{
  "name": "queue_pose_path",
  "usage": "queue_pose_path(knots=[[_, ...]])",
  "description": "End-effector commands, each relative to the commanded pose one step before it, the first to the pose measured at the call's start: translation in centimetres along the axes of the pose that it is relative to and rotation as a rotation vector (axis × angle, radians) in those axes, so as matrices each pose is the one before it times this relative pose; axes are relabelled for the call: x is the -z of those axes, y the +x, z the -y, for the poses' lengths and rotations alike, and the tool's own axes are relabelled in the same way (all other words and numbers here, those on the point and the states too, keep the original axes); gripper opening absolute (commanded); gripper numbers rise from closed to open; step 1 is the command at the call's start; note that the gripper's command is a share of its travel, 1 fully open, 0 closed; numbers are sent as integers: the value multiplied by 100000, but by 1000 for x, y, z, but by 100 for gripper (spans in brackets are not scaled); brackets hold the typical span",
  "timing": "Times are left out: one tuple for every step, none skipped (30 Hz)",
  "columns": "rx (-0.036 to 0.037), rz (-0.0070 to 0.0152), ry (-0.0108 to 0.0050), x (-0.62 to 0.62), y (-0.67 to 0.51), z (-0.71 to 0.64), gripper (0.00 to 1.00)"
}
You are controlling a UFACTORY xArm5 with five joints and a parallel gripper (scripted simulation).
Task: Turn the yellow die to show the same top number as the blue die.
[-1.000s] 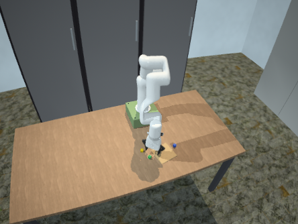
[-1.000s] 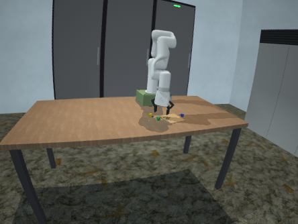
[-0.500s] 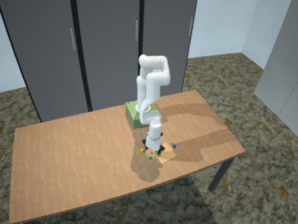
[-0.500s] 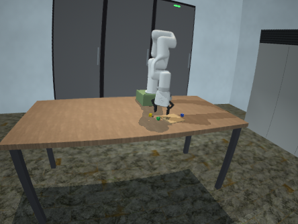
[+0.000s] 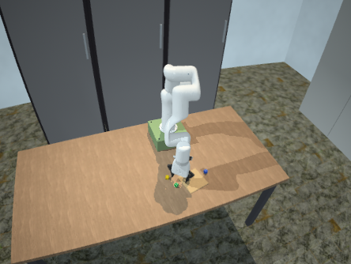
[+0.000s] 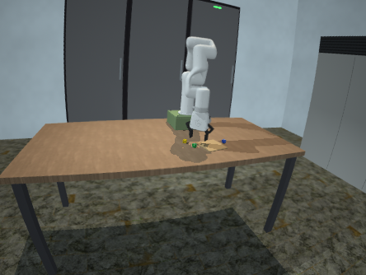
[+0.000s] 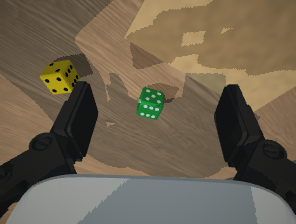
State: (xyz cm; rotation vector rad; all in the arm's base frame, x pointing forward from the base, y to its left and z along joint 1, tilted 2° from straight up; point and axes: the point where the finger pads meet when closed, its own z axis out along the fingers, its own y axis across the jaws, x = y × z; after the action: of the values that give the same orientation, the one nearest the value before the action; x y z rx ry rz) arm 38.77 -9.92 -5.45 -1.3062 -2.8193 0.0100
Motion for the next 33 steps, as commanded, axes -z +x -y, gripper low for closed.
queue_pose_path(knots=[[-2,261,-187,96,-104,-77,100],[0,1,1,0,15,-10,100],[0,2,3,0,39,-27,100],[0,3,6,0,72,-49,100],[0,5,9,1,113,-77,100],[0,0,0,0,0,0,100],[0,0,0,0,0,0,100],[0,8,12,1,161,-108,100],[0,10,16,1,213,-141,100],[0,16,18,2,262,-181,100],[0,24,19,4,311,-223,100],[0,28,22,4,368,-259,100],[0,35,23,5,415,-301,100],[0,39,25,6,469,-334,100],[0,45,26,7,514,-370,100],[0,50,27,8,557,-401,100],[0,55,28,9,598,-428,100],[0,59,27,10,633,-453,100],[0,64,26,11,660,-477,100],[0,68,24,12,685,-494,100],[0,71,22,13,704,-508,100],[0,74,19,14,718,-518,100],[0,0,0,0,0,0,100],[0,0,0,0,0,0,100],[0,76,16,15,727,-524,100],[0,77,13,15,731,-527,100],[0,78,9,16,729,-525,100],[0,78,5,16,722,-520,100],[0,77,1,17,709,-513,100],[0,75,-2,17,691,-501,100],[0,72,-5,17,670,-485,100],[0,69,-8,16,643,-465,100],[0,65,-10,16,612,-441,100]])
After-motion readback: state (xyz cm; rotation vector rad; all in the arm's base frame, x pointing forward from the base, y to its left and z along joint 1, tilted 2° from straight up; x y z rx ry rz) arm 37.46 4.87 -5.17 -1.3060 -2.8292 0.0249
